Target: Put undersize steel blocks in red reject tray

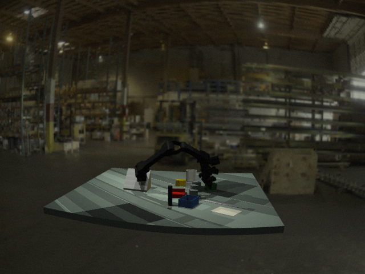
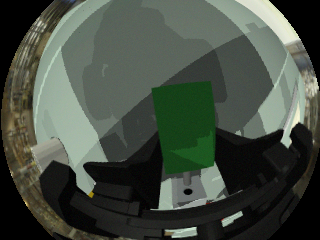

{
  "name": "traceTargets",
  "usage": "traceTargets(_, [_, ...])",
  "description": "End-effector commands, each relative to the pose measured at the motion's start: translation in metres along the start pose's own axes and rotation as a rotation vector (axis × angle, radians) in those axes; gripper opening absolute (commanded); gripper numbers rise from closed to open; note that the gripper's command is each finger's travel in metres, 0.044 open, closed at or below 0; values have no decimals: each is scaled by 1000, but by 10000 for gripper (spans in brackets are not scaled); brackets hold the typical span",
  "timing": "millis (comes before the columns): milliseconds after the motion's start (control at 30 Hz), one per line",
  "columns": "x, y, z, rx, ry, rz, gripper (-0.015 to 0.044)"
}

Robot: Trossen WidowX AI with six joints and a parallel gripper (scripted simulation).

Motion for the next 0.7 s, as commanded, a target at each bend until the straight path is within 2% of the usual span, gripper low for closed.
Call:
traceTargets(0, [-2,-2,4,1,-11,-4,0])
traceTargets(667, [-2,0,-9,0,-11,-4,0])
Point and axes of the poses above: the point midway between the two fingers, 35 mm back from their tips, its own x axis out along the fingers, its own y axis across the jaws, z = x × y, the point moved 2 cm from there along -x, back along the fingers, and after that the axes turned 5 degrees about -x, right-handed, at the moved point
